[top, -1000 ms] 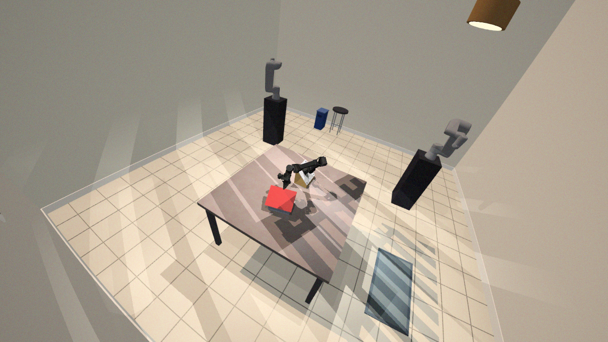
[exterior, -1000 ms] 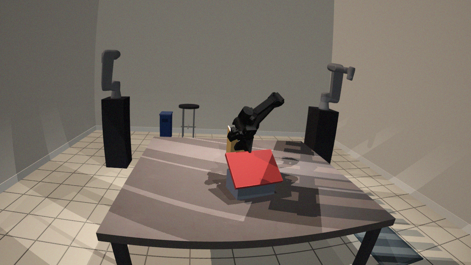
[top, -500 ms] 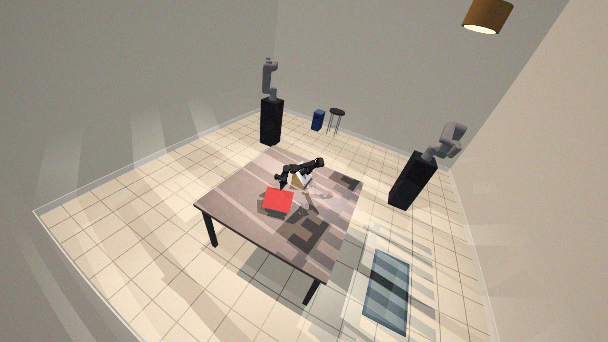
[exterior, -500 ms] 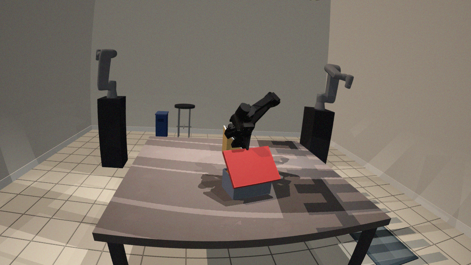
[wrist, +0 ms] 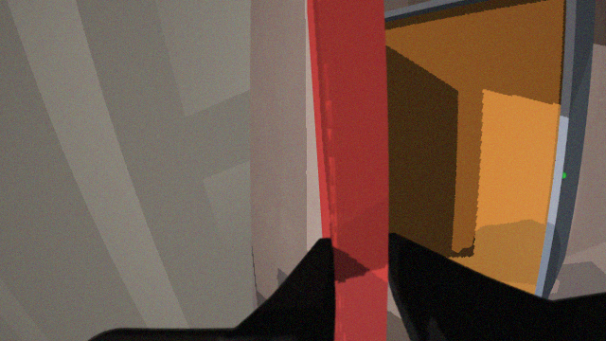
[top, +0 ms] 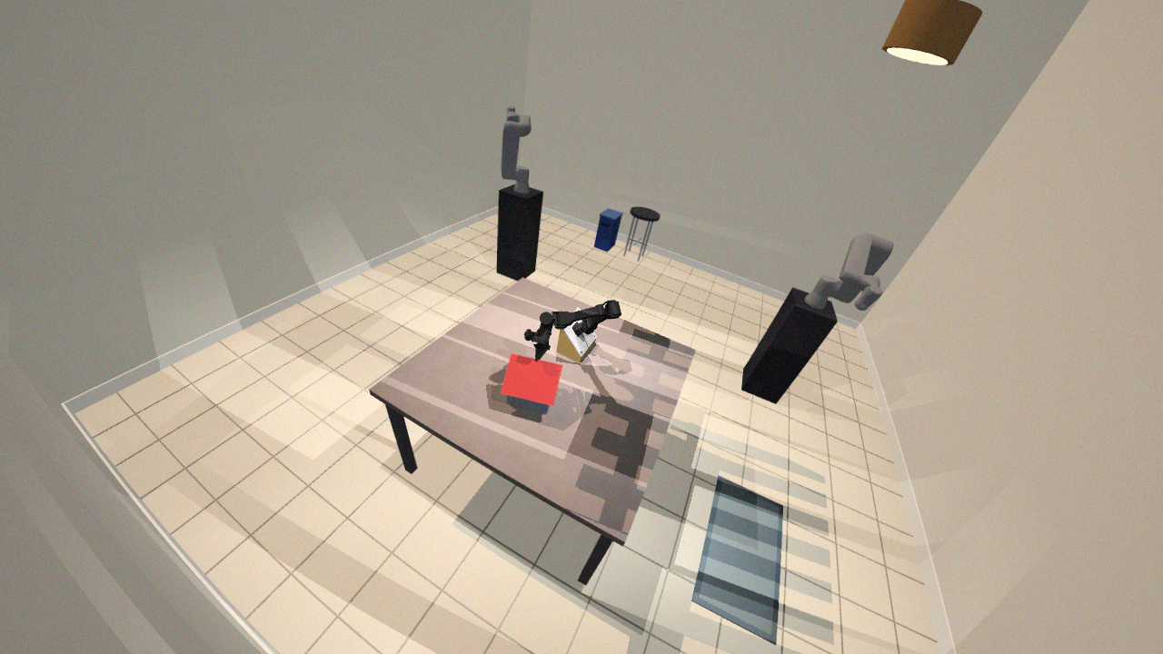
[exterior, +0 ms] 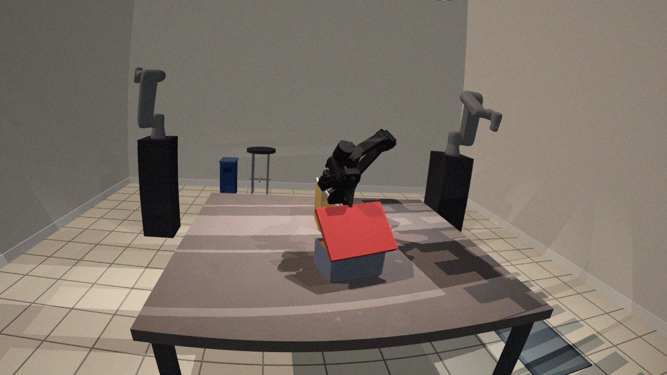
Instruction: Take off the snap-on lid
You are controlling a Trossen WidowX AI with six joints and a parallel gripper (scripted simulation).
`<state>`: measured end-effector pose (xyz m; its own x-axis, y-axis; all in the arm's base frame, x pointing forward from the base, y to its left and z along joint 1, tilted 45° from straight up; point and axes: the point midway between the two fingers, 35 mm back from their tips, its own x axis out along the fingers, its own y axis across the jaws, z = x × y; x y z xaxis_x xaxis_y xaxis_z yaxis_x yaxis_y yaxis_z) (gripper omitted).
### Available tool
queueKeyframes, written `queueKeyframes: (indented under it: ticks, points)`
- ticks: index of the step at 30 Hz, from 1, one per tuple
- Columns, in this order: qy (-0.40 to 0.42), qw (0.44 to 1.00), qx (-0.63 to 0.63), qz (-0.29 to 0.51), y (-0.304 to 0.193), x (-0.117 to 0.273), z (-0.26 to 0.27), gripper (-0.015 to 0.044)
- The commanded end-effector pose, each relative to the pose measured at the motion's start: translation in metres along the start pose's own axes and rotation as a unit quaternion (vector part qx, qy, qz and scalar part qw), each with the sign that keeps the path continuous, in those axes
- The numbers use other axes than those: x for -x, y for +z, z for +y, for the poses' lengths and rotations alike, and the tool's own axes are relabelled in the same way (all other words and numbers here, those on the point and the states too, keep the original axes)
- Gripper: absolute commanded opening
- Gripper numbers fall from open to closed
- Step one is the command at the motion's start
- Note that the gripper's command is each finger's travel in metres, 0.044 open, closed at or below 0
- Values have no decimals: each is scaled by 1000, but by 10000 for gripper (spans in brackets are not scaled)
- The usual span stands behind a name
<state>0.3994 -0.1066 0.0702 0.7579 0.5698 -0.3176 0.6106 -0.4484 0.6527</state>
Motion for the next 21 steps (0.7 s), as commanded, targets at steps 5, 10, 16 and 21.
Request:
queueKeyframes:
  ticks: [5,10,16,21]
  points:
    - [9,1000,13,-1,-2,10,16,0]
    - [9,1000,13,-1,-2,14,21,0]
    - [9,1000,13,-1,-2,14,21,0]
    - [9,1000,12,-1,-7,12,13,0]
